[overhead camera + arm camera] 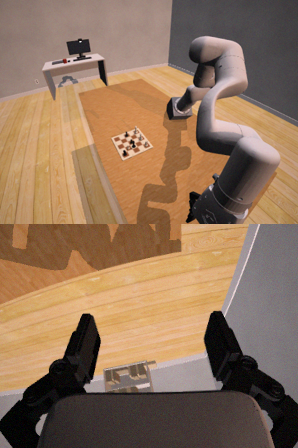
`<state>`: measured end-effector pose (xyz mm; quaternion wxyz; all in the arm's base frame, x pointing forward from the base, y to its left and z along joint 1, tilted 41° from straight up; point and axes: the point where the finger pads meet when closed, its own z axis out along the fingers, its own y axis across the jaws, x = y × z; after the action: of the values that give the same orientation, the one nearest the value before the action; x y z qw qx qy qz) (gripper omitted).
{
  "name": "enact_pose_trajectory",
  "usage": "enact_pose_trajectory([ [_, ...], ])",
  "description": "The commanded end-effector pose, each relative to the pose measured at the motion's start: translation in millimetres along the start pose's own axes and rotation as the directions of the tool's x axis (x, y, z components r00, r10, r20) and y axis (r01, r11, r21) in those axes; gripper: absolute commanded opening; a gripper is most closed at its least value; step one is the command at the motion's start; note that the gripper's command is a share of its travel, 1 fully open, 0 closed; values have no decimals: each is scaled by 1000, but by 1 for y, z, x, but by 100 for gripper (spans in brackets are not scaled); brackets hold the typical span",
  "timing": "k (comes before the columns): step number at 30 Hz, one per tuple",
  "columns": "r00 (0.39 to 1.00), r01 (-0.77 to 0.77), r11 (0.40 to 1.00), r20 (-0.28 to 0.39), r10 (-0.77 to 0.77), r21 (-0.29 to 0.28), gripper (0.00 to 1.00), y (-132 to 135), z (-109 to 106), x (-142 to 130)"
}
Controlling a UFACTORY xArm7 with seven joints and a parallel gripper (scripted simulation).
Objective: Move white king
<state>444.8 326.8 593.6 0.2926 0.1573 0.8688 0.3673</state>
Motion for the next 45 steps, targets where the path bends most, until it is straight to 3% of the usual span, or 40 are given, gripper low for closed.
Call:
enact_pose_trajectory([
  [1,1000,-1,1000,3,1,-4,100,1,-2,-2],
  [22,1000,17,1000,-14,-17,12,100,-4,-1,-1],
  [30,978,156,981,-154,-138,111,100,-43,9,5],
  [31,966,199,971,-197,-170,135,100,-55,12,7],
  [34,966,199,971,-197,-170,135,100,-55,12,7],
  [36,924,301,935,-299,-238,186,100,-82,19,11],
  [39,924,301,935,-299,-238,186,100,-82,19,11],
  [40,893,360,909,-359,-271,209,100,-97,23,14],
  [42,893,360,909,-359,-271,209,100,-97,23,14],
  [43,855,423,876,-421,-302,230,100,-114,27,16],
  [45,855,423,876,-421,-302,230,100,-114,27,16],
])
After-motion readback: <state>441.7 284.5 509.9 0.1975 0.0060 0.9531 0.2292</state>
